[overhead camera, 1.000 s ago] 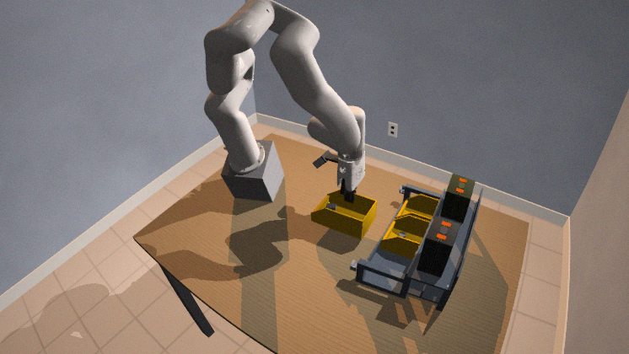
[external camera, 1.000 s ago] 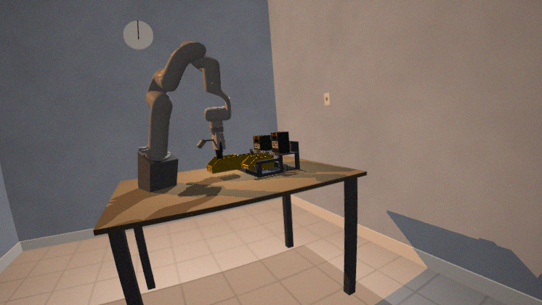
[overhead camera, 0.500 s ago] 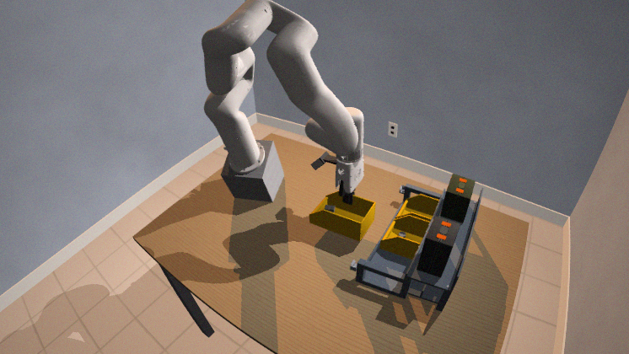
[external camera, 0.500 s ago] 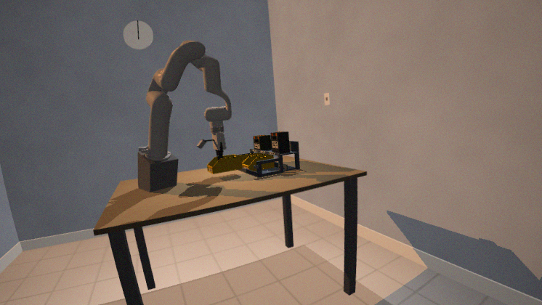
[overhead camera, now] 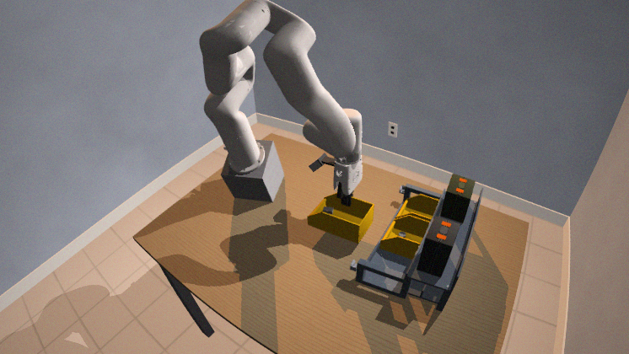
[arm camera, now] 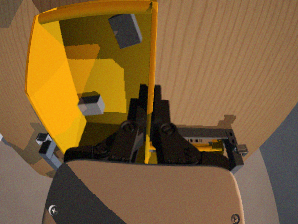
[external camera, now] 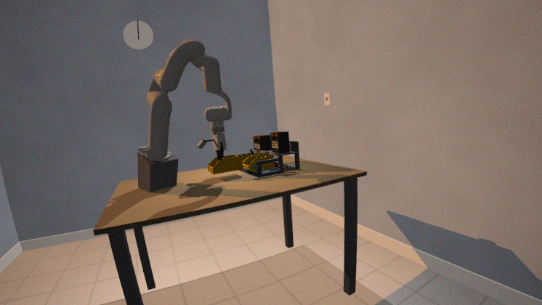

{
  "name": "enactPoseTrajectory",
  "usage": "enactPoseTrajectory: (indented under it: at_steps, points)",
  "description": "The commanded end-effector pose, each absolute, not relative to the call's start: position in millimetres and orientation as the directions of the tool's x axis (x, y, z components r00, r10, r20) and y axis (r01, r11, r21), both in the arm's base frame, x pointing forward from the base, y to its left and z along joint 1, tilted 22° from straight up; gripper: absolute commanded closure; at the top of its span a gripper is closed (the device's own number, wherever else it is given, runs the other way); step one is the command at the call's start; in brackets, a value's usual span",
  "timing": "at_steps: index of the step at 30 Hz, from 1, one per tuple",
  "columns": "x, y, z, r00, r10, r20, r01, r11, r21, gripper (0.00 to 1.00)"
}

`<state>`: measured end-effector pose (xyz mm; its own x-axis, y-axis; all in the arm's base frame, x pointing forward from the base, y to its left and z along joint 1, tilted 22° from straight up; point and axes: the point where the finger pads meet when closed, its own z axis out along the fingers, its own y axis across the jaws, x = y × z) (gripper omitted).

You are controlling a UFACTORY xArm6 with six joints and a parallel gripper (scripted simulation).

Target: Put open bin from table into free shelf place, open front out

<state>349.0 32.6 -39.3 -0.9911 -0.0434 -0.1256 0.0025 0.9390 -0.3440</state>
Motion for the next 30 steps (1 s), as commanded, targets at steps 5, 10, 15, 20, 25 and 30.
enactPoseTrajectory:
  at_steps: [5, 10, 15, 20, 25, 30]
  points:
    - [349.4, 20.1, -34.3, -0.991, -0.043, -0.129, 0.004, 0.939, -0.343, 1.00]
    - [349.4, 20.1, -34.3, -0.991, -0.043, -0.129, 0.004, 0.939, -0.343, 1.00]
    - [349.4, 20.1, -34.3, -0.991, -0.043, -0.129, 0.004, 0.939, -0.343, 1.00]
    - [348.6, 6.0, -29.6, -0.991, -0.043, -0.129, 0.004, 0.939, -0.344, 1.00]
    - [348.6, 6.0, -29.6, -0.991, -0.043, -0.129, 0.004, 0.939, -0.344, 1.00]
    - [348.6, 6.0, -29.6, -0.991, -0.043, -0.129, 0.004, 0.939, -0.344, 1.00]
